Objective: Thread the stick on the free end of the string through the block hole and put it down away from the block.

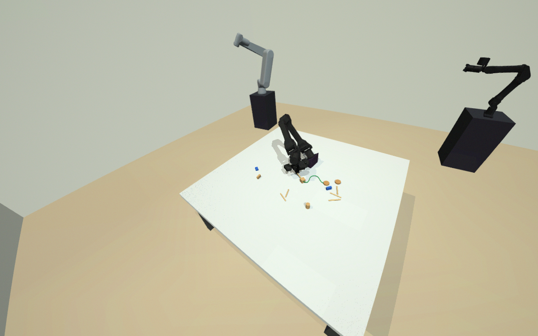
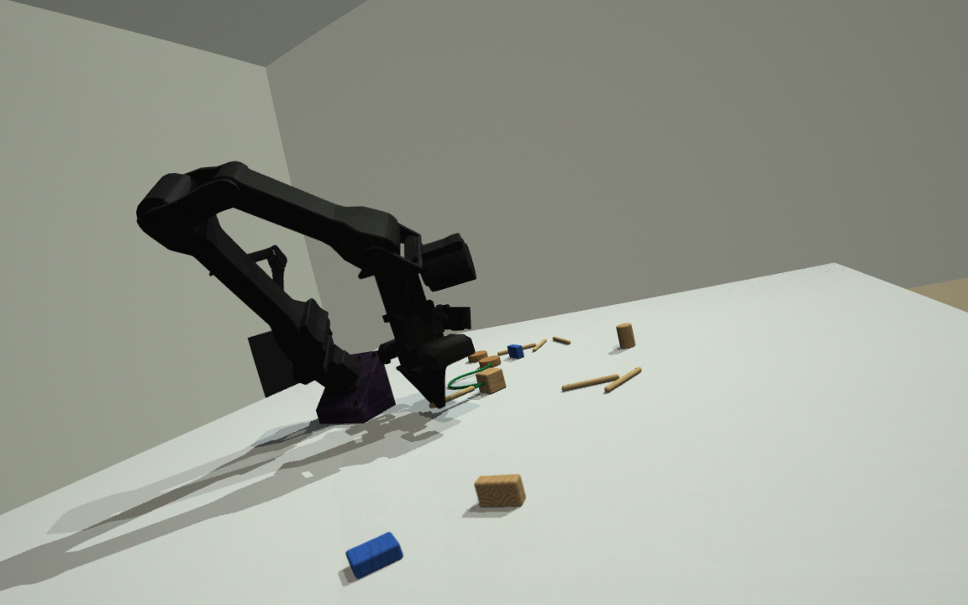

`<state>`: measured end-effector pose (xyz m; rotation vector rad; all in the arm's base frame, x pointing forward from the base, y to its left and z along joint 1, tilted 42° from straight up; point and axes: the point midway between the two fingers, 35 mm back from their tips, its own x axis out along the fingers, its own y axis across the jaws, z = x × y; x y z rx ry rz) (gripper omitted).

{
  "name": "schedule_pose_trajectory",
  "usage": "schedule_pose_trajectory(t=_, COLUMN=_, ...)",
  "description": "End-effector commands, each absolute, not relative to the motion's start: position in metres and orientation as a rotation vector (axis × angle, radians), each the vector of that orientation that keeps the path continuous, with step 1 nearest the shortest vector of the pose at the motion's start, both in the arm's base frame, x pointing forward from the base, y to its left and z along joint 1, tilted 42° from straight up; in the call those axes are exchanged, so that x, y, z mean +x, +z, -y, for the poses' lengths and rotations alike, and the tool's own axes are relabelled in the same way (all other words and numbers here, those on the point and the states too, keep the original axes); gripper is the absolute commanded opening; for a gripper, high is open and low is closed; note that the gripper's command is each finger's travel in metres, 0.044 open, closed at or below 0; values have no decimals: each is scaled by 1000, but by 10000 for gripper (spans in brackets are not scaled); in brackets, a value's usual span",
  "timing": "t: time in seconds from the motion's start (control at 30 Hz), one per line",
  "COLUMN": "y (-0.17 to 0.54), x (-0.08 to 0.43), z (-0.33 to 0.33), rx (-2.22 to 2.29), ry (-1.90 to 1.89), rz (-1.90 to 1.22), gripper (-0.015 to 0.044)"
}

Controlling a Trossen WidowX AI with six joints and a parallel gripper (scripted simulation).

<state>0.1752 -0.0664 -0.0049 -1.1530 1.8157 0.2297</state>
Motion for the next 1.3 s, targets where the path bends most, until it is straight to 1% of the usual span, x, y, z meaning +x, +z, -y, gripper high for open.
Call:
schedule_pose_trajectory(t=0.0, y=-1, x=174, z=70, rx=-1169, ry=245, rz=-1820, gripper=0)
schedule_pose_trajectory(t=0.63, y=19, x=174, z=91, rx=-1215, ry=343, rz=-1839, gripper=0)
schedule_pose_trajectory(t=1.27, y=39, x=182, z=117, rx=-1303, ry=523, rz=-1863, gripper=0)
